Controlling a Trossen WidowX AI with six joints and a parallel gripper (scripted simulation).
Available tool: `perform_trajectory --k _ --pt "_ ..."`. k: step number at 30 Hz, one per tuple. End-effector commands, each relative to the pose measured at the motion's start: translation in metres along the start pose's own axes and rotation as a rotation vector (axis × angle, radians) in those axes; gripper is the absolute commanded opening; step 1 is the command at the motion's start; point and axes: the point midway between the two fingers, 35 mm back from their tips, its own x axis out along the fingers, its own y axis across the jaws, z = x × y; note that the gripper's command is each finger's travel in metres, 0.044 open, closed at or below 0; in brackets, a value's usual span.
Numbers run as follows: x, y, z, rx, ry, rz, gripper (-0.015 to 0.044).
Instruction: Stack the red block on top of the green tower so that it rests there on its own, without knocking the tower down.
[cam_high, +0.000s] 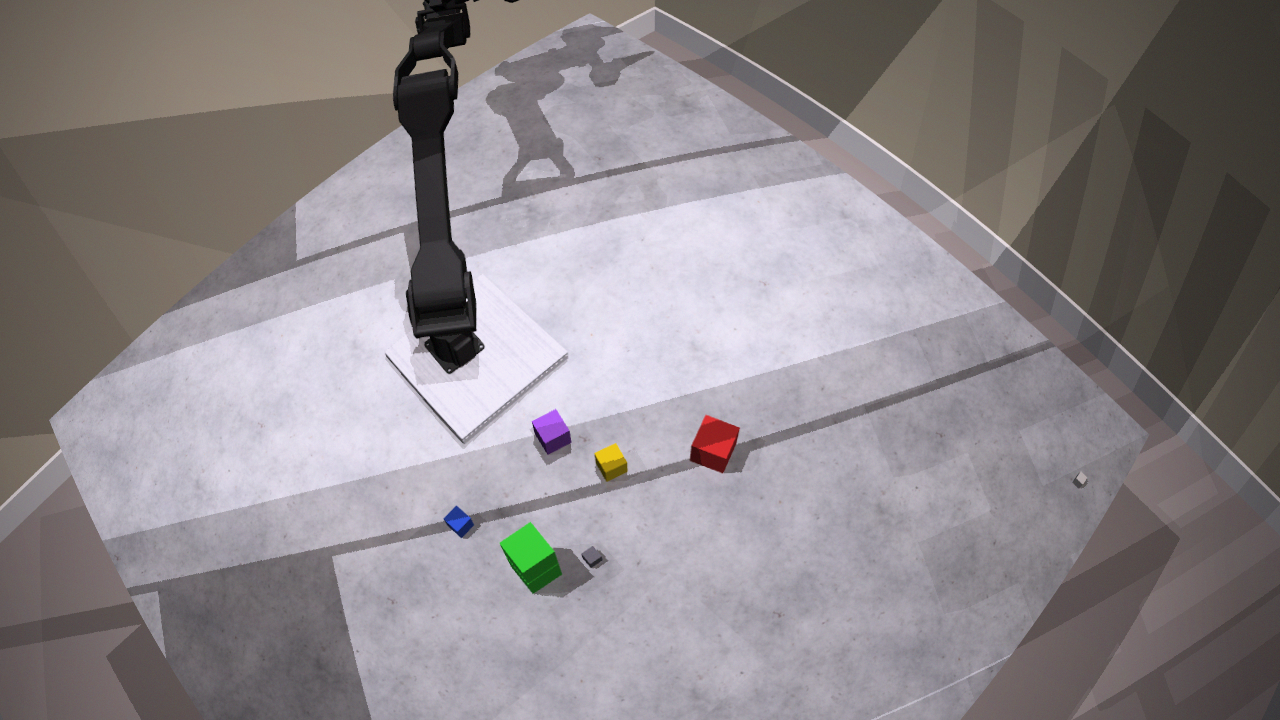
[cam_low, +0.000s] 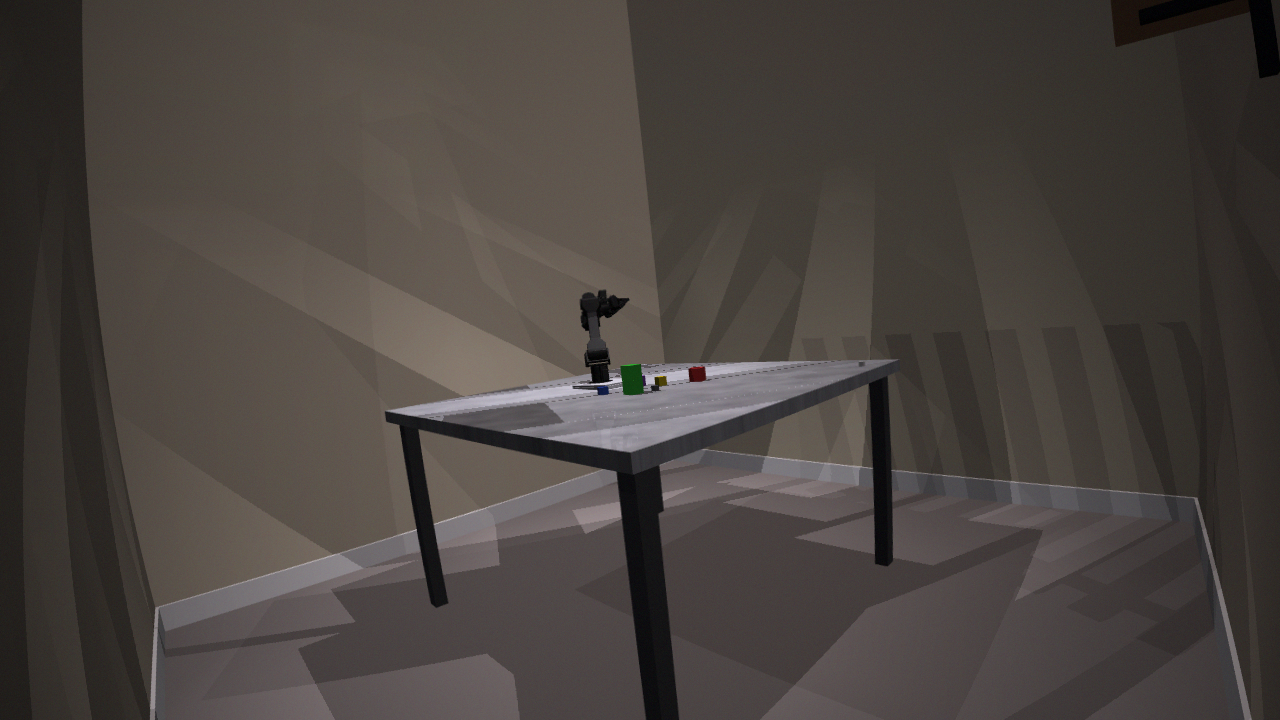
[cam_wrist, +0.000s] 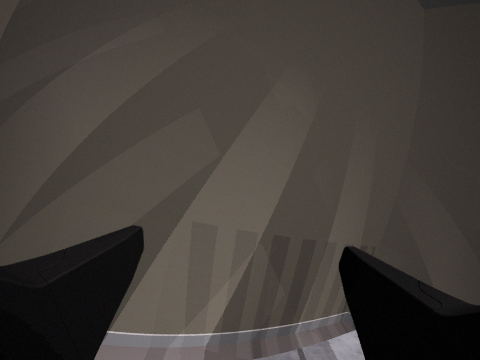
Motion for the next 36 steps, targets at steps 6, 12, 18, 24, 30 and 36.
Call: perform_trajectory --k 6,12,18,24,30,36 --pt "0.032 -0.005 -0.002 -0.152 -0.045 0.016 0.044" --pt "0.099 -0.029 -0.02 -0.265 -0.031 -0.017 0.044" --pt "0.162 -0.065 -0.041 -0.364 0.011 -0.044 0.044" --pt "0.217 -0.115 -0.066 -0.45 0.081 -0.074 0.044" --pt "0.262 -0.175 -0.093 -0.521 0.174 -0.105 0.044" --pt "0.288 -0.237 -0.123 -0.61 0.287 -0.128 0.044"
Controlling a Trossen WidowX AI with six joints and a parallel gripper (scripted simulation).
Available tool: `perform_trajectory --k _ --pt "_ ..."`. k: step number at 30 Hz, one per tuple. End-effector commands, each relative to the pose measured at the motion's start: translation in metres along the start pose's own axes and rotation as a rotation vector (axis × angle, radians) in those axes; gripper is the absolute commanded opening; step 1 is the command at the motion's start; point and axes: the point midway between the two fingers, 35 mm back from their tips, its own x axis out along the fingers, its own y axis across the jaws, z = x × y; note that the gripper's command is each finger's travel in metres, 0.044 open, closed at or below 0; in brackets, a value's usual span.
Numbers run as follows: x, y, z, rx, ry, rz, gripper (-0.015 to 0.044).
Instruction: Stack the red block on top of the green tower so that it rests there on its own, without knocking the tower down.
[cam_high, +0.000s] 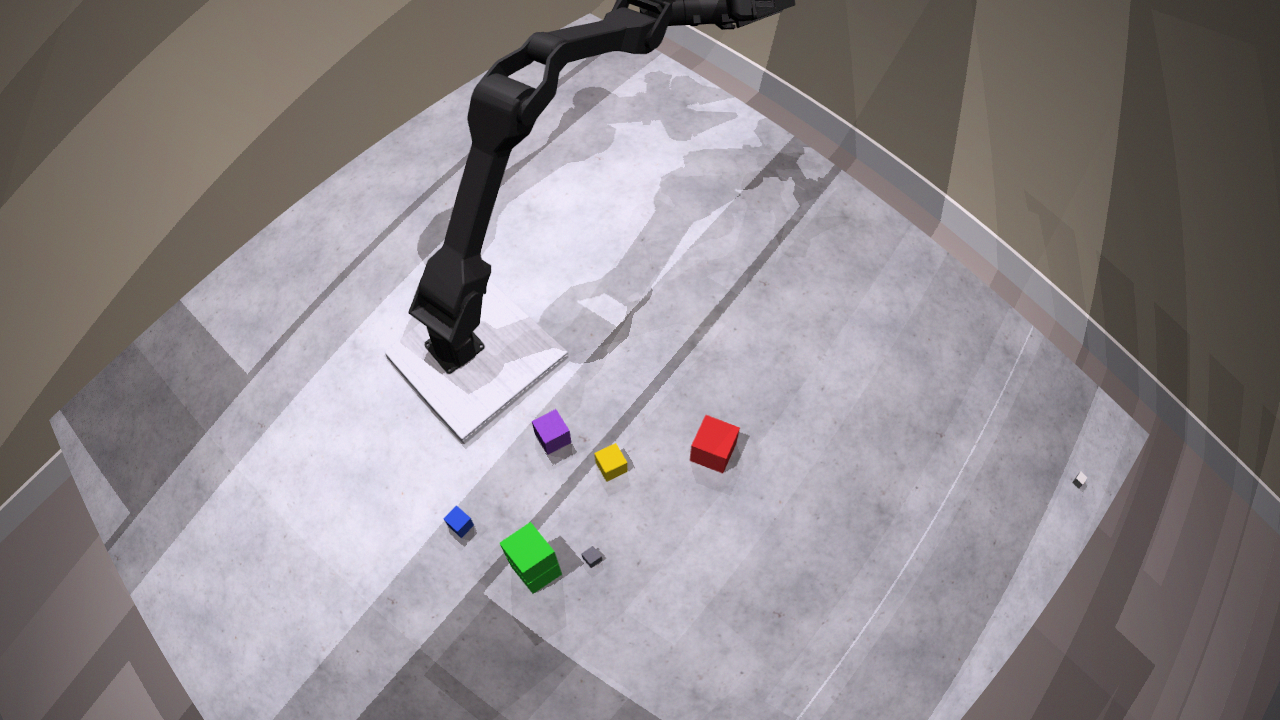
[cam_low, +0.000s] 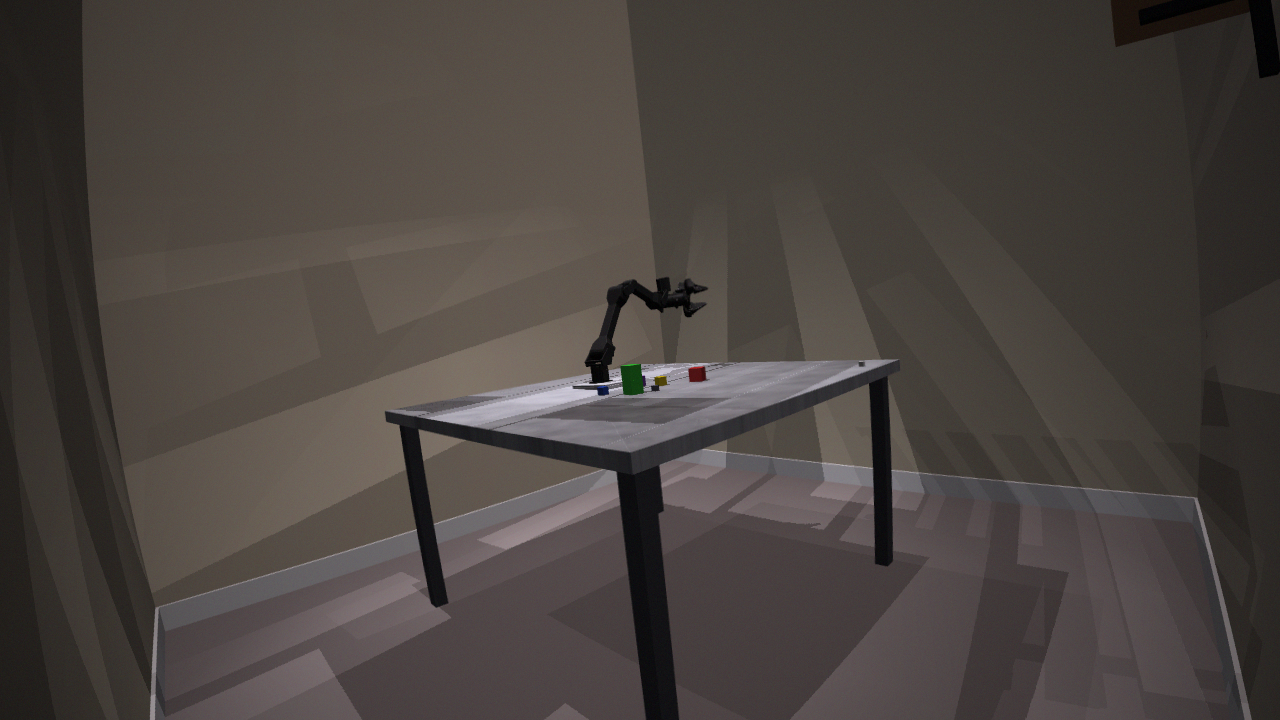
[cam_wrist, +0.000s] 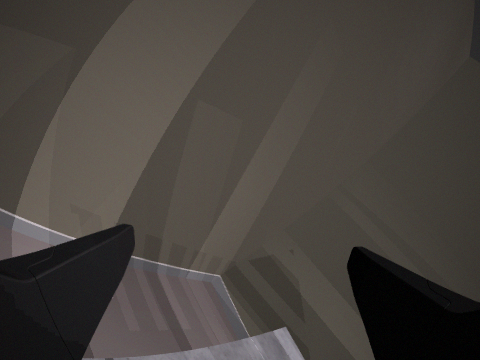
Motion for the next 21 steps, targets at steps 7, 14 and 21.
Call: perform_trajectory --k 7,14,21 --pt "0.054 -0.04 -0.083 -0.046 0.182 0.058 0.044" --pt "0.079 -0.084 -0.157 -0.006 0.357 0.086 0.044" --pt "0.083 -0.128 -0.237 0.013 0.567 0.137 0.044"
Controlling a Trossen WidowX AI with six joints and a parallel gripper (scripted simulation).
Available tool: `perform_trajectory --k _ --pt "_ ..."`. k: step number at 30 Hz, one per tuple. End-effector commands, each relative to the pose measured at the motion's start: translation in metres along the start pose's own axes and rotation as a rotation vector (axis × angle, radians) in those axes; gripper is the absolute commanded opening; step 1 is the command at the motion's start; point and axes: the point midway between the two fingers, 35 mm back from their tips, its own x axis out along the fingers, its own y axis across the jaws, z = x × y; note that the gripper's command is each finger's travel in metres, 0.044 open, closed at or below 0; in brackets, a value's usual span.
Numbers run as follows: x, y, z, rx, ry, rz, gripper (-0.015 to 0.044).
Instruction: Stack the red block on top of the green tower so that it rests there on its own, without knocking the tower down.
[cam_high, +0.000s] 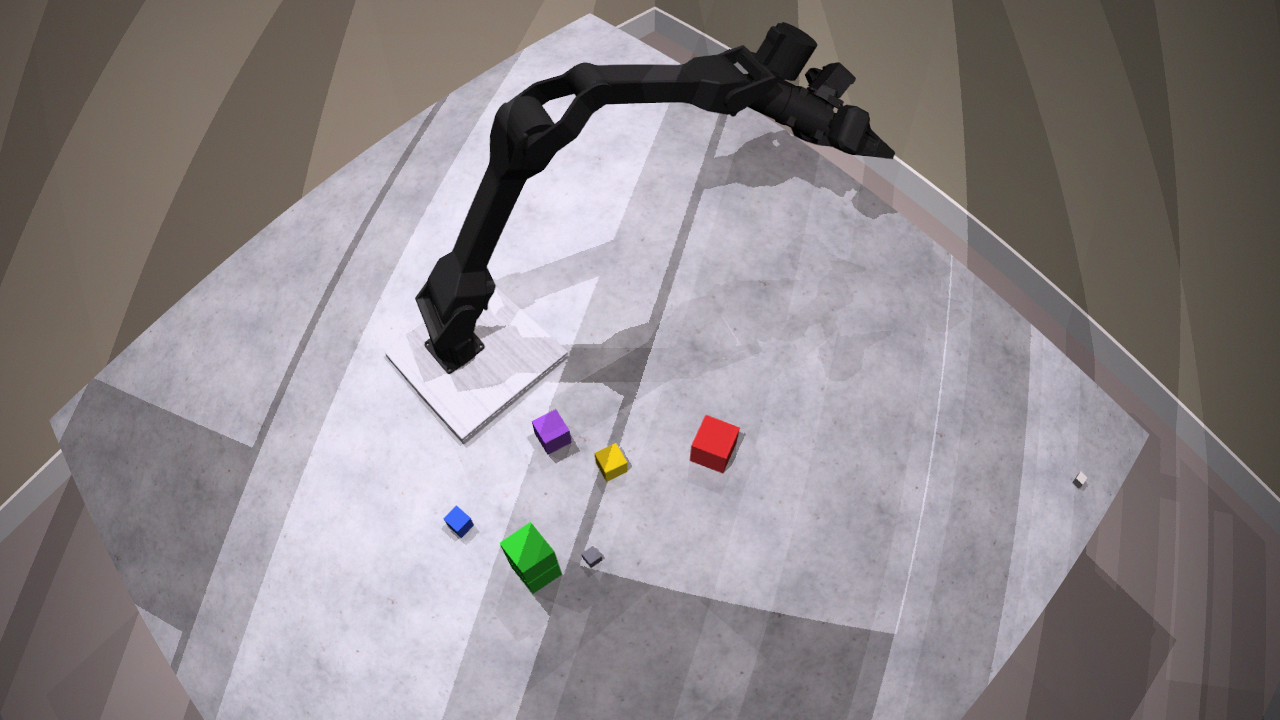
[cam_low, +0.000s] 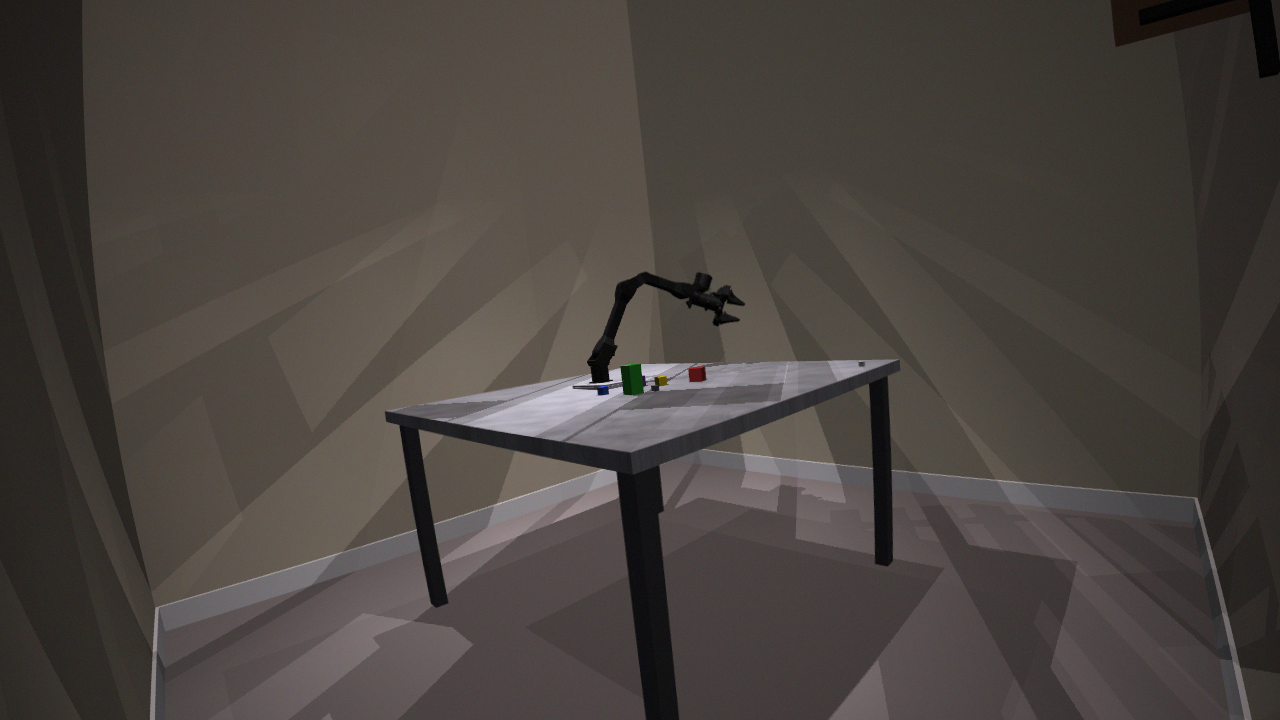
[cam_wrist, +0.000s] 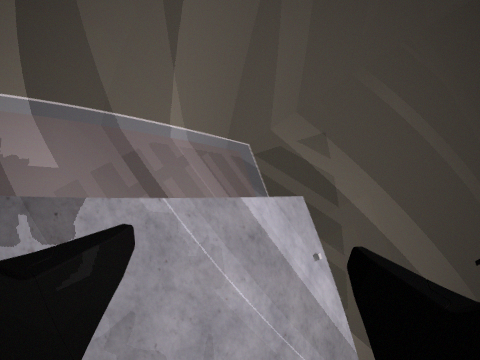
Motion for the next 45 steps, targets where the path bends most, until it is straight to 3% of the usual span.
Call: perform_trajectory --k 1,13,27,34,45 --pt "0.015 -0.02 -0.04 0.017 0.114 0.037 0.044" --pt "0.022 -0.097 -0.173 0.214 0.512 0.147 0.044" --pt "-0.049 -0.158 -0.302 0.639 0.976 0.254 0.044" --pt "-0.1 -0.173 -0.339 0.883 1.168 0.289 0.044" --pt "-0.096 -0.165 -0.351 0.895 1.177 0.291 0.044"
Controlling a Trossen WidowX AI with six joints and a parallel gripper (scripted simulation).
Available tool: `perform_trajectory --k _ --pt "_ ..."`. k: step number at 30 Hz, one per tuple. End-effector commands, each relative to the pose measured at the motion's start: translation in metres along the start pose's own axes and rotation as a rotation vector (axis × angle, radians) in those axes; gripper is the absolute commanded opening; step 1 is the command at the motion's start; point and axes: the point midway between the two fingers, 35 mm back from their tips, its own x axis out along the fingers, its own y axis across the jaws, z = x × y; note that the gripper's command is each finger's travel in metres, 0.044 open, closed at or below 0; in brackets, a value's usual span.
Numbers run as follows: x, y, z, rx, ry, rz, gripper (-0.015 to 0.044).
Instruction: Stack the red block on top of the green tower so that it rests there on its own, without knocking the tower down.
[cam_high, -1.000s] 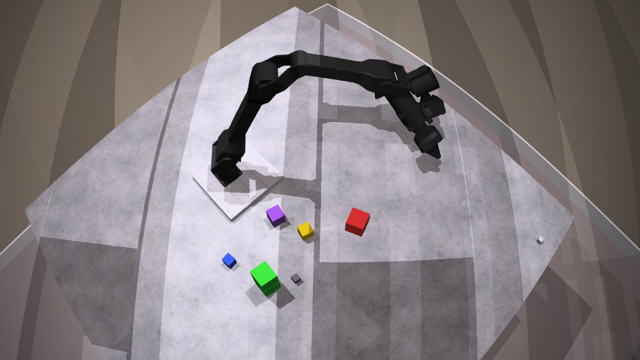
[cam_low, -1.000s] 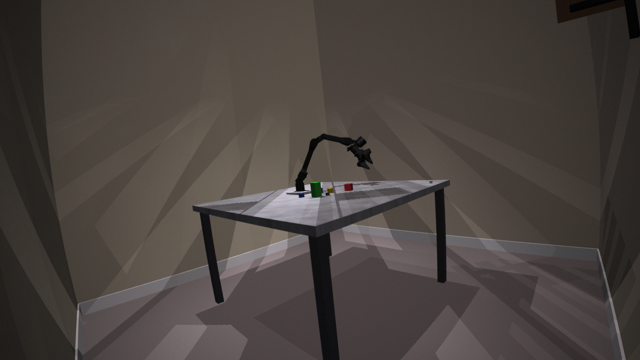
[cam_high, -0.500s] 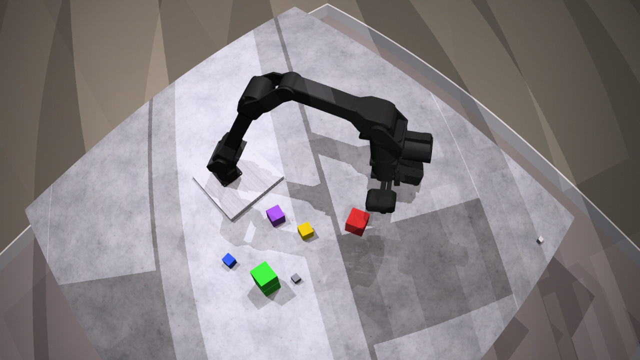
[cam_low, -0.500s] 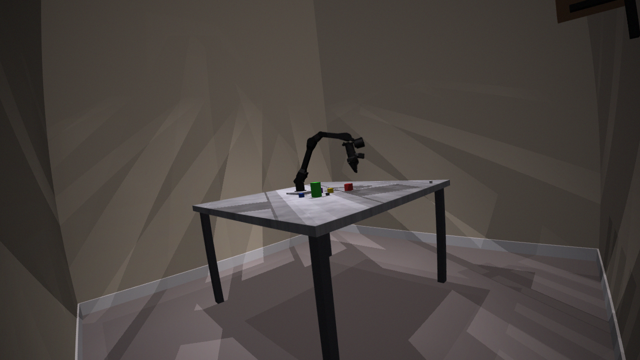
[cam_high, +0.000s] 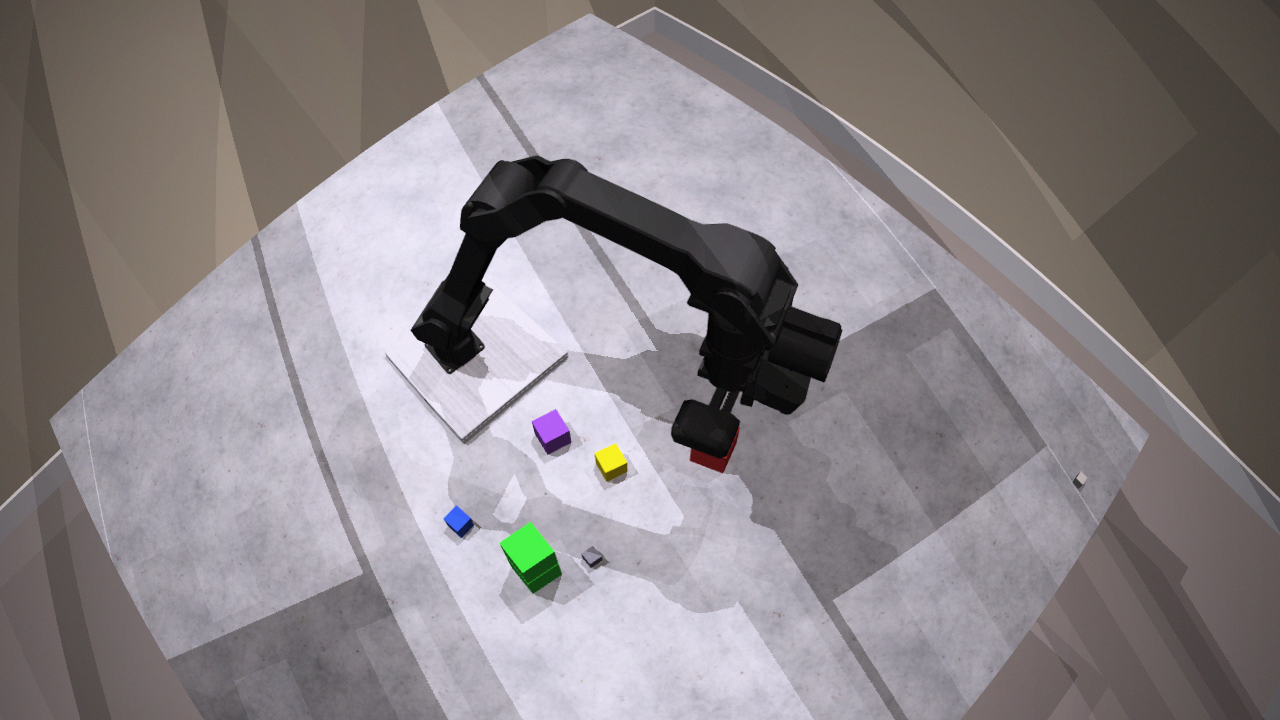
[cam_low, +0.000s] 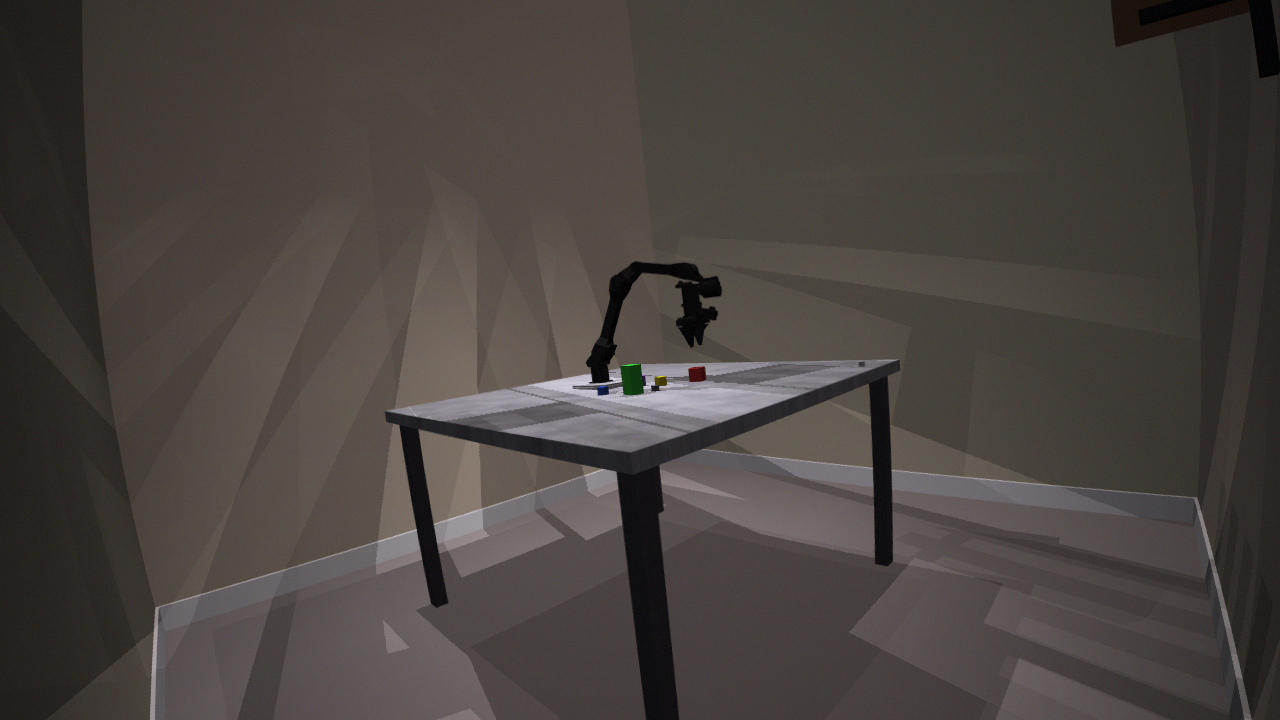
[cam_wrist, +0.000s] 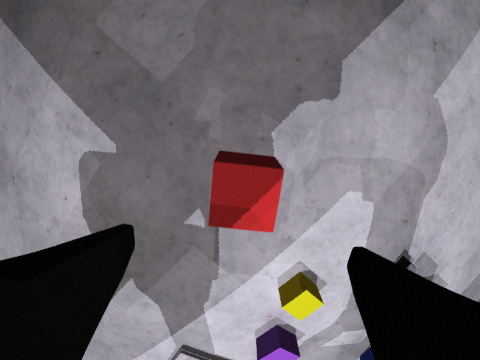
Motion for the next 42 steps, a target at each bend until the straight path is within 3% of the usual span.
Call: perform_trajectory --k 1,8,42 --pt "0.015 0.0 -0.001 0.006 0.012 0.006 0.044" --pt "0.054 -0.001 -0.004 0.006 0.012 0.006 0.044" --pt "0.102 -0.001 -0.005 0.006 0.012 0.006 0.044"
